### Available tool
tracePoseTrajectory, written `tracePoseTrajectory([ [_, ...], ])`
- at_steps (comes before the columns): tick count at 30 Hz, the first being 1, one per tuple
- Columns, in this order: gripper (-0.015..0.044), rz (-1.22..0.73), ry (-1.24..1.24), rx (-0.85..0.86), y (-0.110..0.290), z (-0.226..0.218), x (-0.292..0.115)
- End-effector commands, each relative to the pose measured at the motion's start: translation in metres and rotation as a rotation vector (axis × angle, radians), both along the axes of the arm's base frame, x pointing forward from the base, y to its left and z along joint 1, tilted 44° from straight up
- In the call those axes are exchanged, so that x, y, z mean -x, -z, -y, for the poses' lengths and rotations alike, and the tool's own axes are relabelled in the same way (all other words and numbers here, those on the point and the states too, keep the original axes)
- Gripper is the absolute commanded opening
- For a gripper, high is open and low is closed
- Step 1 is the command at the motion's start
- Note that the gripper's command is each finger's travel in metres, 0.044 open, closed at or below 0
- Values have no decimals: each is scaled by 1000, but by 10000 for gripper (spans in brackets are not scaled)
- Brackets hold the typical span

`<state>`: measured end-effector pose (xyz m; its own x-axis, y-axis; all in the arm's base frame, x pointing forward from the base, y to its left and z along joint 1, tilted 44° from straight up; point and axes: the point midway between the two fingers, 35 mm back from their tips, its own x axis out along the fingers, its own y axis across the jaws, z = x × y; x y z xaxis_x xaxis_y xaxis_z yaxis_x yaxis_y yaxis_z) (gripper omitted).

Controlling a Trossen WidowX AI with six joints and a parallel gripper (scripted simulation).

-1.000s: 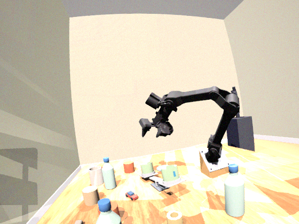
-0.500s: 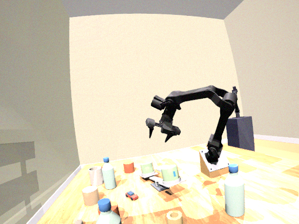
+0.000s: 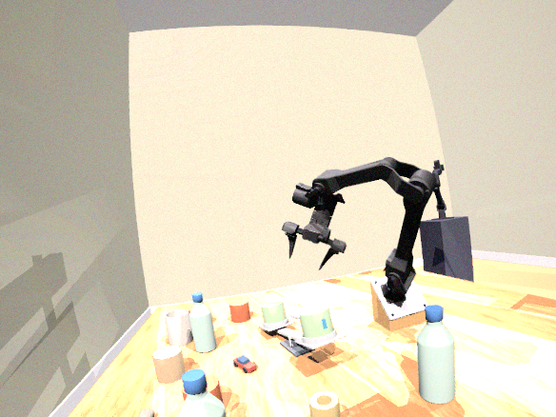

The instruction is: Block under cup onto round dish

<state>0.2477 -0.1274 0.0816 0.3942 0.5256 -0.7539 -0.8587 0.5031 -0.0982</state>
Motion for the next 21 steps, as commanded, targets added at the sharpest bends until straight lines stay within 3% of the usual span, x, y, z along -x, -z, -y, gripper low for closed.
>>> tracePoseTrajectory([
  [1, 440, -48, 88, -109, 1, -2, 8],
  [21, 440, -243, 495, -608, -13, -6, 33],
])
